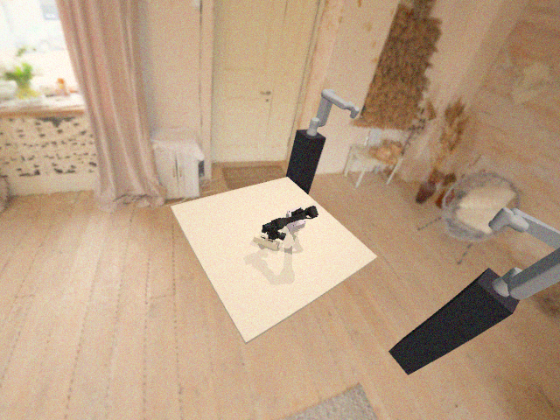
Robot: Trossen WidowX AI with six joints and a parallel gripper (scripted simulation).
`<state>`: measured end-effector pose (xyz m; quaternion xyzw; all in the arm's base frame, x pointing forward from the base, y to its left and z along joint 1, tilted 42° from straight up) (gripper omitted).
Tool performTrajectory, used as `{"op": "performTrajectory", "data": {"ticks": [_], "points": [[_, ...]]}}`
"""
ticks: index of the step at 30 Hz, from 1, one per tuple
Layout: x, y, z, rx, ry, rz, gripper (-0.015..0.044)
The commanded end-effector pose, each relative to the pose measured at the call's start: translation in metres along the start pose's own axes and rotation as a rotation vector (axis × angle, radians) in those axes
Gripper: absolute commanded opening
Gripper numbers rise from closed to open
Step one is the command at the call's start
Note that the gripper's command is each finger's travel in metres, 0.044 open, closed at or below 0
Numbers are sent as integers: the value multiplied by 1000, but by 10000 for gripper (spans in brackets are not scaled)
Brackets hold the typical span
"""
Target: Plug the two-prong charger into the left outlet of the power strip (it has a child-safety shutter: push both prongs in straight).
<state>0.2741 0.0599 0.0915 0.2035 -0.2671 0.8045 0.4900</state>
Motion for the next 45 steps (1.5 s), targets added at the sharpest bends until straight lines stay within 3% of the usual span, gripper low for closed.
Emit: {"op": "performTrajectory", "data": {"ticks": [1,45], "points": [[1,-2,1,-2,-3,-5,0],[5,-17,0,-3,-4,-4,0]]}}
Point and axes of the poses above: the point midway between the two fingers, 35 mm back from their tips, its own z axis back along the fingers, its own x axis across the jaws, y = z × x, the point moved 10 cm from there along z, back along the fingers, and after that the axes turned 14 degrees about -z, right-handed, at the moved point
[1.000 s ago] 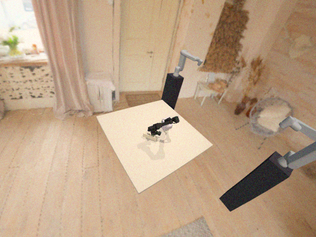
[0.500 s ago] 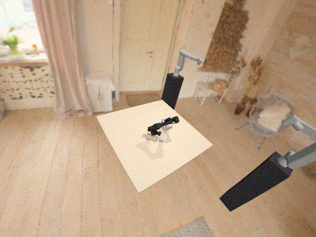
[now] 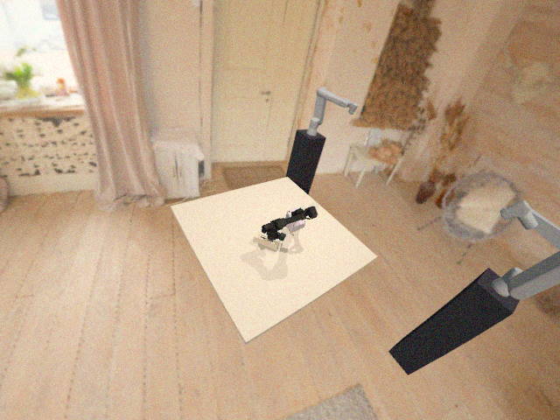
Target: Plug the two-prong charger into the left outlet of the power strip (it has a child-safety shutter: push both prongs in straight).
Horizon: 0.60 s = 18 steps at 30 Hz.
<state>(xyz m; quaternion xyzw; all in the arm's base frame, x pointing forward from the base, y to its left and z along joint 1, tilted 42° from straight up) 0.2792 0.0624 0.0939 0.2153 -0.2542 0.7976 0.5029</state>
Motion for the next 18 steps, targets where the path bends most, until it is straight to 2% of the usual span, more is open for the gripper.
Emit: {"op": "performTrajectory", "data": {"ticks": [1,18], "points": [[4,-12,-1,-26,-2,35,0],[5,-12,-3,-26,-2,35,0]]}}
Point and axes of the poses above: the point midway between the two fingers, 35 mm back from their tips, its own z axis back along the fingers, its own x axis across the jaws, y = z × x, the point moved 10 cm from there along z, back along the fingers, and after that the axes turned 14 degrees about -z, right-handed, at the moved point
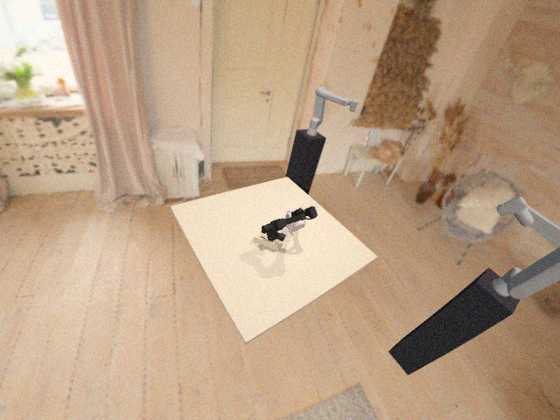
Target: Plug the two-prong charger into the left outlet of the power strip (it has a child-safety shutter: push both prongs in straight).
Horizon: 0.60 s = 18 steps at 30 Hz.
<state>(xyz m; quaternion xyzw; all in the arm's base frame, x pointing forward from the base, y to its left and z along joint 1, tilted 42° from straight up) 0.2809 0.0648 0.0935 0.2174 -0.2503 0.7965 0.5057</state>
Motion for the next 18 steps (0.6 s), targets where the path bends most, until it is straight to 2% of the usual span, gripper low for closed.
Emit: {"op": "performTrajectory", "data": {"ticks": [1,18], "points": [[4,-10,-1,-33,-3,43,0],[3,-4,2,-32,-3,43,0]]}}
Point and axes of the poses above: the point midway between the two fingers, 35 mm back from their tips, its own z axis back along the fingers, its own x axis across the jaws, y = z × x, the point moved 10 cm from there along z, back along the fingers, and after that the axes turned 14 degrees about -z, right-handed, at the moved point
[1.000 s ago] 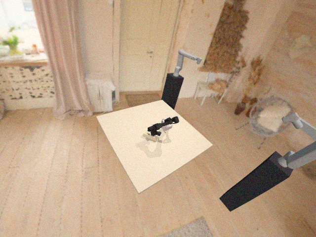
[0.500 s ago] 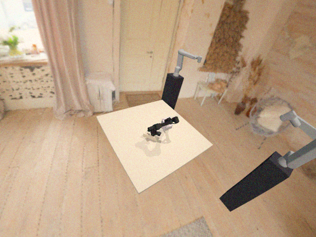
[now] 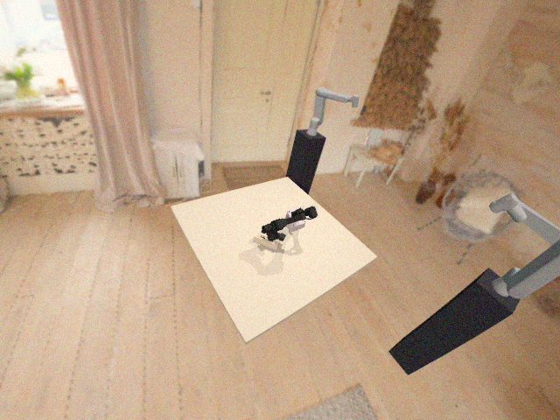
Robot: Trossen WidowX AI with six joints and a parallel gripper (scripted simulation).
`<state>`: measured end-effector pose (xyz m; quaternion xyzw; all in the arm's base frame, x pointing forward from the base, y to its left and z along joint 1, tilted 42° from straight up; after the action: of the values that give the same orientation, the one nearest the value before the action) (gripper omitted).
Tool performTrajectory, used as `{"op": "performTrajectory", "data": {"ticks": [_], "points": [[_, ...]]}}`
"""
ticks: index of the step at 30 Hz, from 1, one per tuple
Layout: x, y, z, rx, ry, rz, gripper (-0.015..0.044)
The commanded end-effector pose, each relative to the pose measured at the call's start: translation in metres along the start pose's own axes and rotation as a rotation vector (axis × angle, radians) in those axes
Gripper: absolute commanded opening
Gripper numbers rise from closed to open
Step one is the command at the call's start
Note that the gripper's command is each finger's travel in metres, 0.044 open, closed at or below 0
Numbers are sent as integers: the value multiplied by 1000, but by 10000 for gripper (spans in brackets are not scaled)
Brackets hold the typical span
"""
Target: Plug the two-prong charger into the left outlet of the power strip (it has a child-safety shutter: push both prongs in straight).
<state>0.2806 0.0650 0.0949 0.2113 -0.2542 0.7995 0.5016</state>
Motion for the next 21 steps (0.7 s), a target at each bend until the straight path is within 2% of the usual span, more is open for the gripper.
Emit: {"op": "performTrajectory", "data": {"ticks": [1,21], "points": [[2,-4,2,-23,-8,29,0],[3,-9,6,-23,-8,29,0]]}}
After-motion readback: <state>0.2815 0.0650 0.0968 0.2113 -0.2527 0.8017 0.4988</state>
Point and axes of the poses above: the point midway between the two fingers, 35 mm back from their tips, its own z axis back along the fingers, its own x axis across the jaws, y = z × x, the point moved 10 cm from there along z, back along the fingers, and after that the axes turned 14 degrees about -z, right-handed, at the moved point
